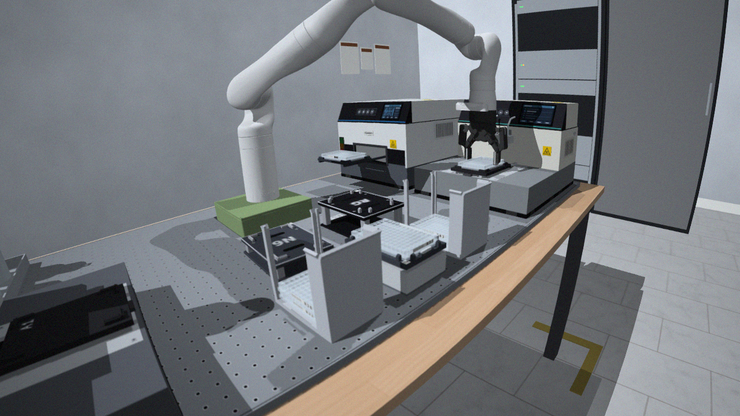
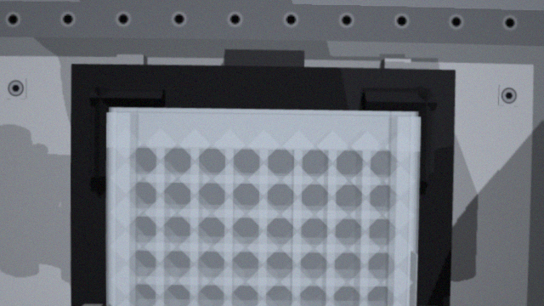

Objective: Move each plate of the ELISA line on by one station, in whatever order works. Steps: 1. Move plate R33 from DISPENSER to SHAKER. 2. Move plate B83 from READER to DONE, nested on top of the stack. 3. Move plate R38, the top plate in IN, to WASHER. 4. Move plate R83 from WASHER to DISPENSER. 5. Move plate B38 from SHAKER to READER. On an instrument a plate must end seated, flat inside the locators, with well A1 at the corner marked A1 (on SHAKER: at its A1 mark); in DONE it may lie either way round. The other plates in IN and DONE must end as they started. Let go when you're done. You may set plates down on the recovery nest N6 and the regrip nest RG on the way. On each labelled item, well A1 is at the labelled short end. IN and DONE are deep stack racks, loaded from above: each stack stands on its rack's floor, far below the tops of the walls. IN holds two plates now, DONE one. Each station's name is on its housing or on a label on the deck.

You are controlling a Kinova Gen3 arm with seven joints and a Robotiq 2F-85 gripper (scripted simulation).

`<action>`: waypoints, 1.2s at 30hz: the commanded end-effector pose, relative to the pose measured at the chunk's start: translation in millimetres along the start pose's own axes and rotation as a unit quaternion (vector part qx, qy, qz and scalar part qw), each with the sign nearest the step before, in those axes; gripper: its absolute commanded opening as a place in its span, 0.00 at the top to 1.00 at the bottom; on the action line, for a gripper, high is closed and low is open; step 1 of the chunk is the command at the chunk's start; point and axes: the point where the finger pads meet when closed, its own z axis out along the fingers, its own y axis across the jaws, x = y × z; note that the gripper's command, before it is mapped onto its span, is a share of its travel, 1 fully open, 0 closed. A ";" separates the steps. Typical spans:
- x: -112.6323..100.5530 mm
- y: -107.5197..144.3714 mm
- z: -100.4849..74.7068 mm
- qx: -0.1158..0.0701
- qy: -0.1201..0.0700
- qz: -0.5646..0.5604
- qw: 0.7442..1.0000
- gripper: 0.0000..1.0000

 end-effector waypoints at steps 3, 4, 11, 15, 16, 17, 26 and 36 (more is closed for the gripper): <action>-0.4 0.3 0.4 0.000 0.000 0.001 1.000 0.06; -0.4 0.3 0.4 0.000 0.000 0.001 1.000 0.06; -0.4 0.3 0.4 0.000 0.000 0.001 1.000 0.06; -0.5 1.0 1.0 0.000 0.000 0.005 1.000 0.06; -0.3 1.1 0.3 -0.001 0.000 0.004 1.000 0.06; -0.1 1.2 -0.3 -0.001 0.001 0.004 1.000 0.06; -0.1 1.9 -5.6 -0.002 0.001 0.003 1.000 0.06; -0.2 1.7 -8.4 -0.002 0.000 0.002 1.000 0.06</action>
